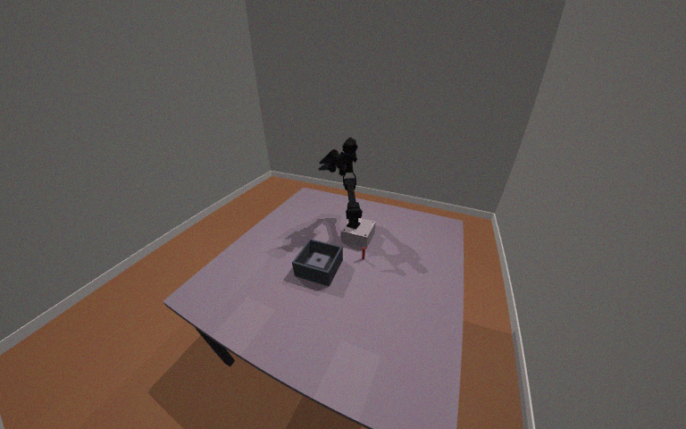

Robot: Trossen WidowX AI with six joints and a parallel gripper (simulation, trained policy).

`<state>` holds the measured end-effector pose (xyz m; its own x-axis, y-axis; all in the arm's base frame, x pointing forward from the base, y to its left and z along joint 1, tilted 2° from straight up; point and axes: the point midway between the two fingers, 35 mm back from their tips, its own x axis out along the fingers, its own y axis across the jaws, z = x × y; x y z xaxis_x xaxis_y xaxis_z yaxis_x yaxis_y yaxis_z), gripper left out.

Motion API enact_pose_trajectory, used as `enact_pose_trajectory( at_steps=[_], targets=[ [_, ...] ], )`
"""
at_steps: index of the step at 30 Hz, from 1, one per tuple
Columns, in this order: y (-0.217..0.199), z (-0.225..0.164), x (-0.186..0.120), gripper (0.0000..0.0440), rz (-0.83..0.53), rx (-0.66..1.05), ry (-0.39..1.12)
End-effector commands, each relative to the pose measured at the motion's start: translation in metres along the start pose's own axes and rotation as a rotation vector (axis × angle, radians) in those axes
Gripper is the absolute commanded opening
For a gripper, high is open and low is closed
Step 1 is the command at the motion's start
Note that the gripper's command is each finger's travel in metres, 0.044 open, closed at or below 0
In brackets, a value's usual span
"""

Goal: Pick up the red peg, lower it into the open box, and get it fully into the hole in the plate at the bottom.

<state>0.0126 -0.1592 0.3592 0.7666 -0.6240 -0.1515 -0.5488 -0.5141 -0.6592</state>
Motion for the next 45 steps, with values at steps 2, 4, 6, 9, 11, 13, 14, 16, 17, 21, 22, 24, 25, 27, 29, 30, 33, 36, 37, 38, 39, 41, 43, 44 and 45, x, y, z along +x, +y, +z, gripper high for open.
enact_pose_trajectory(
  at_steps=[2, 4, 6, 9, 11, 13, 14, 16, 17, 21, 22, 24, 25, 27, 29, 30, 33, 36, 37, 38, 39, 41, 43, 44, 45],
  targets=[
    [-0.021, 0.026, 0.009, 0.044, 0.015, 0.15, -0.08],
    [-0.028, 0.038, 0.012, 0.044, 0.028, 0.219, -0.114],
    [-0.035, 0.049, 0.015, 0.044, 0.046, 0.287, -0.147],
    [-0.045, 0.066, 0.018, 0.044, 0.08, 0.387, -0.191],
    [-0.05, 0.077, 0.02, 0.044, 0.107, 0.453, -0.219],
    [-0.054, 0.089, 0.022, 0.044, 0.138, 0.518, -0.244],
    [-0.056, 0.094, 0.023, 0.044, 0.155, 0.55, -0.255],
    [-0.059, 0.105, 0.024, 0.044, 0.19, 0.613, -0.276],
    [-0.061, 0.111, 0.024, 0.044, 0.209, 0.645, -0.286],
    [-0.064, 0.133, 0.025, 0.044, 0.293, 0.764, -0.321],
    [-0.064, 0.138, 0.025, 0.044, 0.317, 0.79, -0.327],
    [-0.065, 0.148, 0.024, 0.044, 0.364, 0.844, -0.339],
    [-0.065, 0.153, 0.024, 0.044, 0.386, 0.873, -0.34],
    [-0.066, 0.163, 0.024, 0.044, 0.432, 0.93, -0.339],
    [-0.067, 0.172, 0.024, 0.044, 0.48, 0.985, -0.333],
    [-0.067, 0.177, 0.024, 0.044, 0.504, 1.012, -0.329],
    [-0.066, 0.192, 0.023, 0.044, 0.579, 1.09, -0.311],
    [-0.065, 0.206, 0.022, 0.044, 0.656, 1.164, -0.287],
    [-0.064, 0.211, 0.021, 0.044, 0.682, 1.188, -0.277],
    [-0.063, 0.215, 0.02, 0.044, 0.709, 1.211, -0.266],
    [-0.062, 0.22, 0.019, 0.044, 0.735, 1.234, -0.254],
    [-0.06, 0.229, 0.018, 0.044, 0.788, 1.277, -0.228],
    [-0.058, 0.237, 0.015, 0.044, 0.841, 1.318, -0.196],
    [-0.056, 0.242, 0.014, 0.044, 0.867, 1.337, -0.179],
    [-0.055, 0.246, 0.013, 0.044, 0.893, 1.356, -0.16]
  ],
)
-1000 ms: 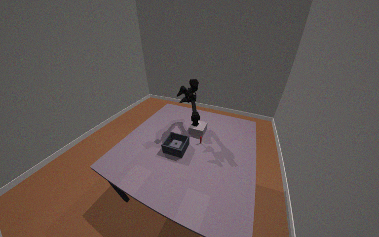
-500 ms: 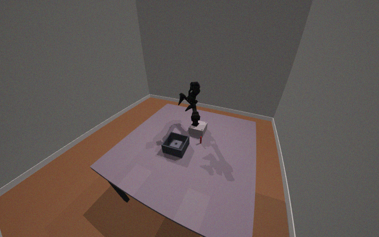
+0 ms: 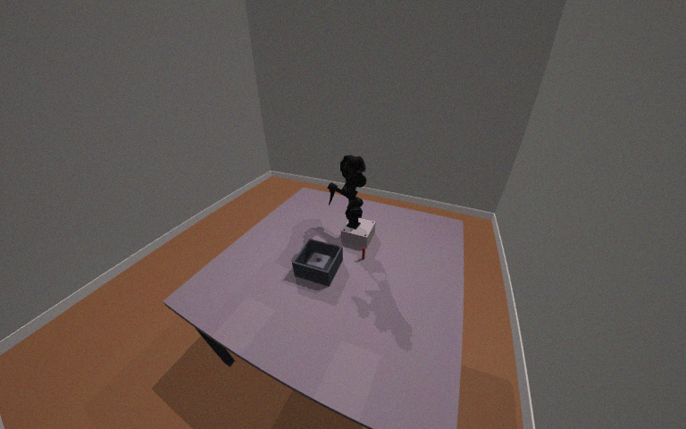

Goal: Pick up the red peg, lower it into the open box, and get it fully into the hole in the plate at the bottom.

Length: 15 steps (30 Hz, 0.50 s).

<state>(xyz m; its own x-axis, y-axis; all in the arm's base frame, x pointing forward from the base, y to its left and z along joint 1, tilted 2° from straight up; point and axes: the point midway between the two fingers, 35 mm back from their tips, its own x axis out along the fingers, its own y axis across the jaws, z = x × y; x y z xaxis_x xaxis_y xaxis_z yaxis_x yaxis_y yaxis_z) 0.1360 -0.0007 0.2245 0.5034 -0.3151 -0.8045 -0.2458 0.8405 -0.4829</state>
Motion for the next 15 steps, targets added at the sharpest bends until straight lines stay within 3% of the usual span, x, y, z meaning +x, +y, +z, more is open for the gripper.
enact_pose_trajectory(
  at_steps=[1, 15],
  targets=[
    [0.016, -0.003, 0.009, 0.044, 0.034, 0.097, 0.067],
    [0.077, -0.011, 0.039, 0.044, 0.084, 0.492, 0.362]
  ],
)
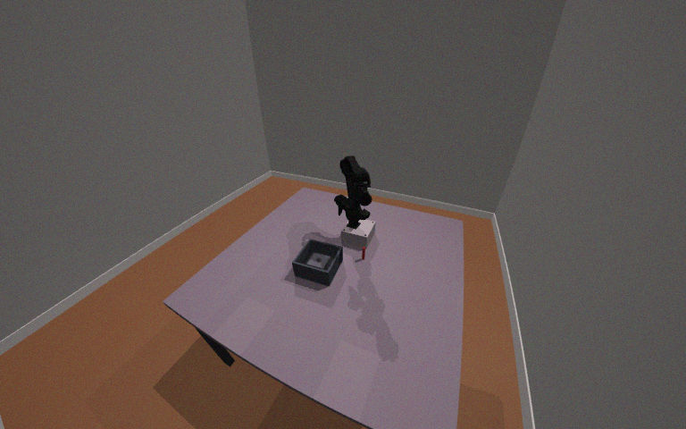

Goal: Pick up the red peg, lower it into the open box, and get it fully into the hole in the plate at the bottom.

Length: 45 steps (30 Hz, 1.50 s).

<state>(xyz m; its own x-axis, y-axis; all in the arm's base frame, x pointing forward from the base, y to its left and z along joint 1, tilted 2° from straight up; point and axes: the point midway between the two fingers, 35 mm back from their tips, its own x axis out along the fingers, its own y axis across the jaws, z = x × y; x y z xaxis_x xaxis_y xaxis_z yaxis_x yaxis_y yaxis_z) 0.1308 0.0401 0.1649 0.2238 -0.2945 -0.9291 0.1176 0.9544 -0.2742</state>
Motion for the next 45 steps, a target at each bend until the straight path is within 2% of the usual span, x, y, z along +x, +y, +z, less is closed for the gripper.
enact_pose_trajectory(
  at_steps=[1, 17, 39, 41, 45],
  targets=[
    [0.014, -0.008, 0.012, 0.044, -0.008, 0.092, 0.081],
    [0.078, -0.019, 0.062, 0.044, -0.022, 0.393, 0.288],
    [0.135, -0.018, 0.139, 0.0437, 0.036, 0.553, 0.305],
    [0.137, -0.019, 0.144, 0.0416, 0.035, 0.556, 0.307],
    [0.139, -0.025, 0.156, 0.0317, 0.023, 0.561, 0.318]
  ],
)
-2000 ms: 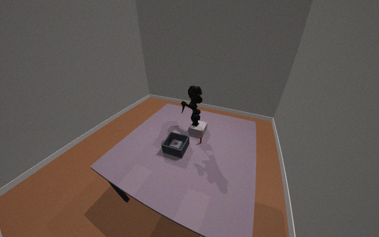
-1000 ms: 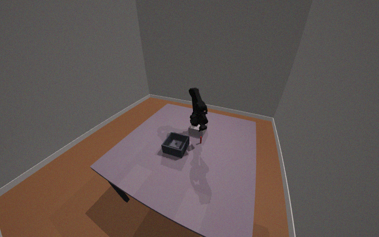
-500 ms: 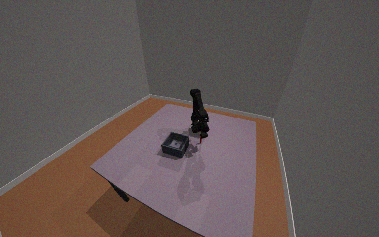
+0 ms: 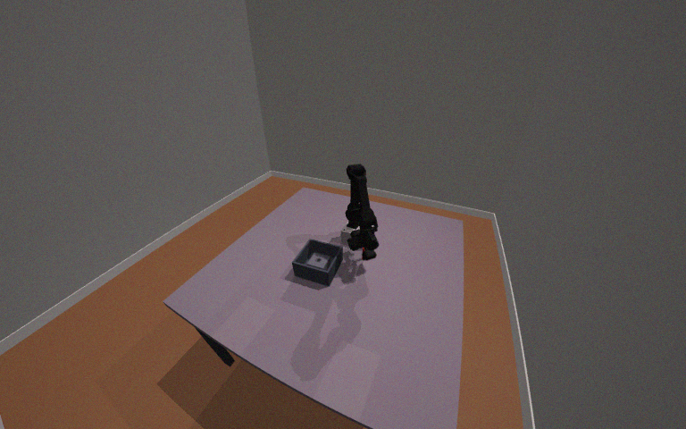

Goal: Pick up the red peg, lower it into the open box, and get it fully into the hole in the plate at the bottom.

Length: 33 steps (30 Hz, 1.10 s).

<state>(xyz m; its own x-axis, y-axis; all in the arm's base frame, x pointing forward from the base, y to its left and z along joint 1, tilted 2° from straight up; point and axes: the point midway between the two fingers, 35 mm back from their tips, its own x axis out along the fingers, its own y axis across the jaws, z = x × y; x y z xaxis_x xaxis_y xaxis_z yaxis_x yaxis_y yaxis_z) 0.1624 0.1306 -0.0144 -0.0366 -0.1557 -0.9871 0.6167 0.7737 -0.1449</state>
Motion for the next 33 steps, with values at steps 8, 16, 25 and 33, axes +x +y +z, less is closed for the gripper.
enact_pose_trajectory(
  at_steps=[8, 16, 25, 33],
  targets=[
    [-0.011, -0.006, 0.027, 0.011, -0.079, 0.017, 0.027],
    [-0.012, -0.002, 0.021, 0.0, -0.116, -0.002, 0.001],
    [-0.006, 0.011, -0.012, 0.0, -0.093, -0.013, -0.052],
    [-0.004, 0.026, -0.044, 0.0, -0.084, -0.006, -0.097]
  ],
)
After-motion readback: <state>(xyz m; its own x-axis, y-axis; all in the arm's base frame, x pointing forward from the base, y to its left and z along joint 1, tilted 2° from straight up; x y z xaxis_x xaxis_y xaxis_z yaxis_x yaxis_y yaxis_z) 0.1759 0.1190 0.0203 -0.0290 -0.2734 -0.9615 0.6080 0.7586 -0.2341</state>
